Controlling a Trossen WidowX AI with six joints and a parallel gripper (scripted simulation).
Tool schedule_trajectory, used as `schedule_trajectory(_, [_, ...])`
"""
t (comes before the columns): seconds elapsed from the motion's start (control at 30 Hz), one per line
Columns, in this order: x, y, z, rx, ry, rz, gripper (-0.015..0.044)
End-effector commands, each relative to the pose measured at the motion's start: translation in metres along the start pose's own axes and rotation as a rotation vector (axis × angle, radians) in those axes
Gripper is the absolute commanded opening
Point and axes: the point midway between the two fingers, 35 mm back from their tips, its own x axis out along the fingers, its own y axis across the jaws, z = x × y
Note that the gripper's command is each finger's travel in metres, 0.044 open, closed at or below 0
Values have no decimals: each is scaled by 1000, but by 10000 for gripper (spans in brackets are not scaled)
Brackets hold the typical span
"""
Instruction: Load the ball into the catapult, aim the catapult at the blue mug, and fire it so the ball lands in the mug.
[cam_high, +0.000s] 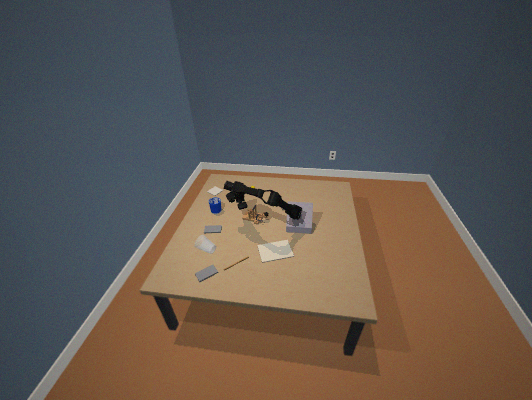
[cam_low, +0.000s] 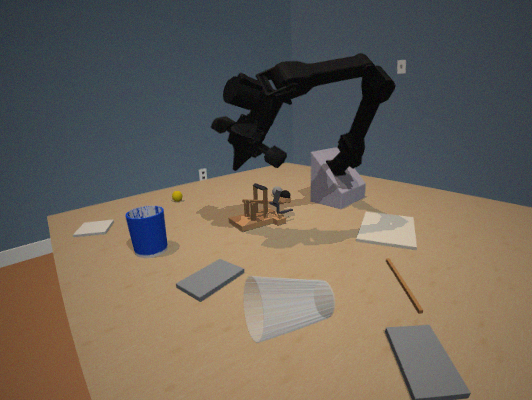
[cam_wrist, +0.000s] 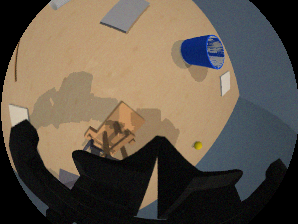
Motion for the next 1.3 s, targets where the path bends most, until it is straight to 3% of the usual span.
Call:
schedule_trajectory(0.0, [-2, 22, -13, -133, 59, 0, 0])
schedule_trajectory(0.93, [-12, 124, -121, -962, 412, 109, 0])
schedule_trajectory(1.27, [-11, 127, -125, -995, 425, 117, 0])
